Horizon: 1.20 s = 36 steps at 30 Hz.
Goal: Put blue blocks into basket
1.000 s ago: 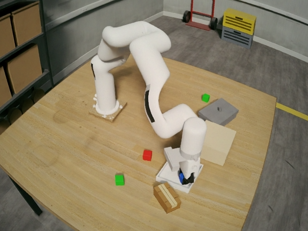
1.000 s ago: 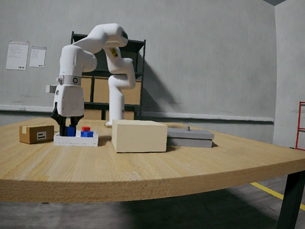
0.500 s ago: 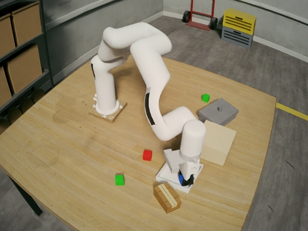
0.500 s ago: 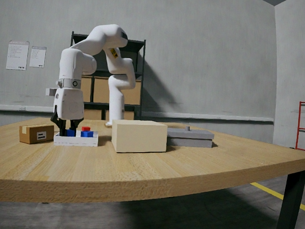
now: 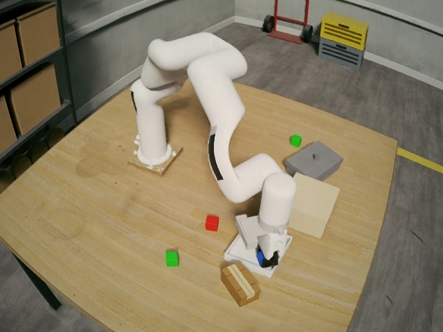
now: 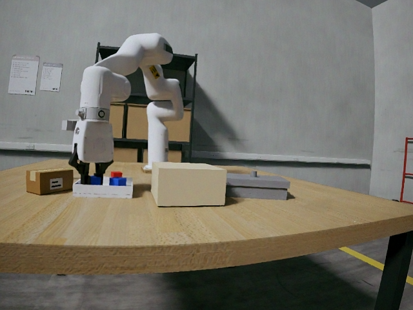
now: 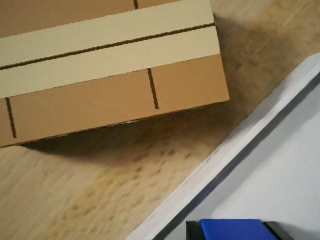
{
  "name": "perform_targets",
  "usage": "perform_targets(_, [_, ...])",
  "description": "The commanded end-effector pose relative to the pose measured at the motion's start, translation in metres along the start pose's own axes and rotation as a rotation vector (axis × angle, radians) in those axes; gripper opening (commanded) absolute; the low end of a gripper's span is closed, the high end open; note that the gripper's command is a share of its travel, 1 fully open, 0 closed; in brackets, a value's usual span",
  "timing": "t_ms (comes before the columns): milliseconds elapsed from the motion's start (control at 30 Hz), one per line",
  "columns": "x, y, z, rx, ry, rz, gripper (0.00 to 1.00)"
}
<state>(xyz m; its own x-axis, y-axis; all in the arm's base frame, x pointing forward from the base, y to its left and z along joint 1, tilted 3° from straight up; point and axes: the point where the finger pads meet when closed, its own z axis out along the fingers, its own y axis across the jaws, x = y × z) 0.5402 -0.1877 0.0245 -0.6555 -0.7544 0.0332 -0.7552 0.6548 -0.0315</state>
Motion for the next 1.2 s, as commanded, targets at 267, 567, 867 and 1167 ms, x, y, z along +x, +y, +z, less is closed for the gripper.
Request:
perform_targets(267, [-0.0006,-0.0016,-0.0021,0.005,-0.002,0.0,0.52])
perform_targets(567, [-0.0006,-0.0016,-0.0021,0.005,-0.002,0.0,0.52])
perform_targets(867, [-0.0006,-0.0016,-0.0021,0.005,-0.002,0.0,0.52])
perform_targets(1167, [-0.0006,-0.0016,-0.0021,0.005,-0.002,0.0,0.52])
